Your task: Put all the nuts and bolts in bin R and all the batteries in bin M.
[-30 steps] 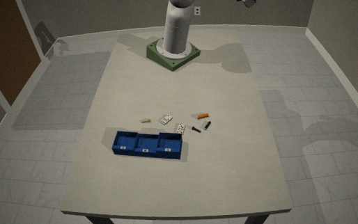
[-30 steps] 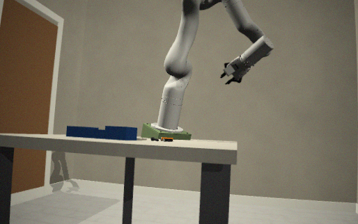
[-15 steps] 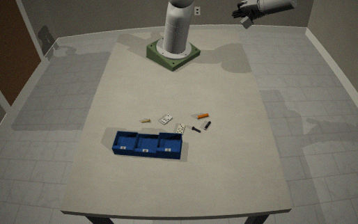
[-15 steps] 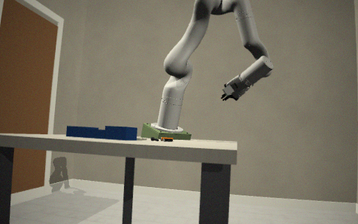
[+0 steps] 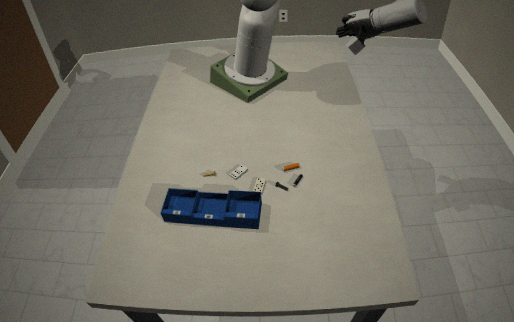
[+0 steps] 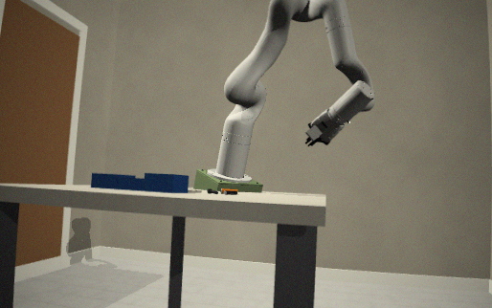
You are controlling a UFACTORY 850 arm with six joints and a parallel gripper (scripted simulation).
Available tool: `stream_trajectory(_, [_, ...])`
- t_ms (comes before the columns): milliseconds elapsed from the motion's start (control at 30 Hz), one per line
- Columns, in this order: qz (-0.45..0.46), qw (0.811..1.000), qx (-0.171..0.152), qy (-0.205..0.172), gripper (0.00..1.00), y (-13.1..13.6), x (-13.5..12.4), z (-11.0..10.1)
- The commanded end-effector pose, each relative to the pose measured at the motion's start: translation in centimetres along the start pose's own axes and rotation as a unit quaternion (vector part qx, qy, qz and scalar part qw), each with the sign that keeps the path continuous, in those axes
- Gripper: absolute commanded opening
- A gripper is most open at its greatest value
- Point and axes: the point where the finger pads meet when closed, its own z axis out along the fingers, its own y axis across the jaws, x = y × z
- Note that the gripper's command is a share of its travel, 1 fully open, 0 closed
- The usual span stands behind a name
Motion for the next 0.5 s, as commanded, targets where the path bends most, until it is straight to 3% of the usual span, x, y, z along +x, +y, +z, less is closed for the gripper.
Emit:
stream_trajectory(0, [-0.016,0.999,0.029,-0.017,0.07,-0.8,2.0,-1.5])
stream_trajectory(67, [-0.016,0.999,0.029,-0.017,0.07,-0.8,2.0,-1.5])
stream_trajectory(133, [-0.032,0.997,0.063,-0.029,0.07,-1.2,3.4,-2.3])
stream_trajectory(267, [-0.032,0.997,0.063,-0.029,0.07,-1.4,4.2,-2.8])
stream_trajectory(333, [-0.047,0.994,0.097,-0.037,0.07,-1.7,5.7,-3.6])
stream_trajectory(467, [-0.047,0.994,0.097,-0.037,0.07,-1.8,6.6,-4.1])
